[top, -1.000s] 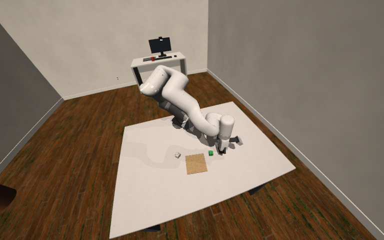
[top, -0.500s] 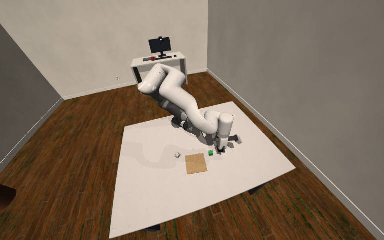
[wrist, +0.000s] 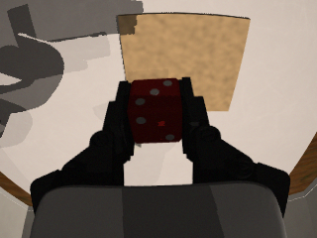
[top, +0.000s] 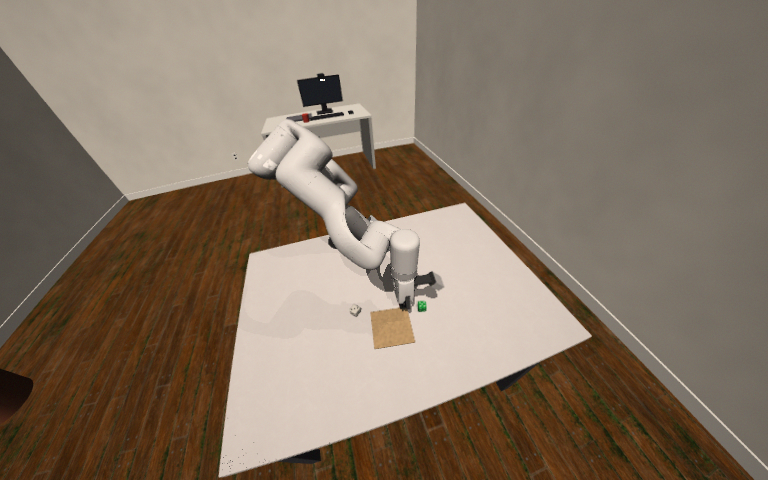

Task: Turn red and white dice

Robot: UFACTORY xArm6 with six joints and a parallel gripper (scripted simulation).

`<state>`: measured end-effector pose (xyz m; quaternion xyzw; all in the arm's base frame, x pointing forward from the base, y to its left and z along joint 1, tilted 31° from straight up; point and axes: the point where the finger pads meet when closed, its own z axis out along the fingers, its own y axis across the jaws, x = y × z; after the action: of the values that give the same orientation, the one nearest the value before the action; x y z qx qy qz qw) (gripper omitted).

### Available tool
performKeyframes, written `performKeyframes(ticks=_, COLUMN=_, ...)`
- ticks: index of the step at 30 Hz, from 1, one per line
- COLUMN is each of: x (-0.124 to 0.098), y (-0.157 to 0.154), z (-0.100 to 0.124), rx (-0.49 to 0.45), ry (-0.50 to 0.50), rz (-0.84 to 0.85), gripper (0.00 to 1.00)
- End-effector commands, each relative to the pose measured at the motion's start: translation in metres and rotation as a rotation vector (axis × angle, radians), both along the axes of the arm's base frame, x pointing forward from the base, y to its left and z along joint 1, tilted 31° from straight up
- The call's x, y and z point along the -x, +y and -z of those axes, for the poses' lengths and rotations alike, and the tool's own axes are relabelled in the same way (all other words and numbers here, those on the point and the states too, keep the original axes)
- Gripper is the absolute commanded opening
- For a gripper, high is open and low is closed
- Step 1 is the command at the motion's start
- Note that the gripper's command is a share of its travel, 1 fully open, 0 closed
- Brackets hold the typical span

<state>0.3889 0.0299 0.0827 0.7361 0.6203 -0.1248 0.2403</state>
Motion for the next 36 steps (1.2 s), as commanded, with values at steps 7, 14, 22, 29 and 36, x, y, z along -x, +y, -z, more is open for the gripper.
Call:
performKeyframes(ticks=7, x=0.026, y=-0.038, z=-0.022, rx=-0.009, ry=0.008, rz=-0.04, gripper=0.27)
performKeyframes(ticks=14, x=0.026, y=-0.038, z=-0.022, rx=-0.009, ry=0.008, rz=-0.04, gripper=0.27)
performKeyframes(ticks=22, x=0.025, y=-0.043, z=-0.015, rx=-0.009, ry=0.008, rz=-0.04, gripper=0.27)
performKeyframes(ticks=29, x=0.022, y=-0.053, z=0.003, rx=-0.009, ry=0.008, rz=-0.04, gripper=0.27)
performKeyframes(ticks=36, x=0.018, y=-0.07, z=0.032, rx=-0.009, ry=0.008, rz=-0.04, gripper=0.27)
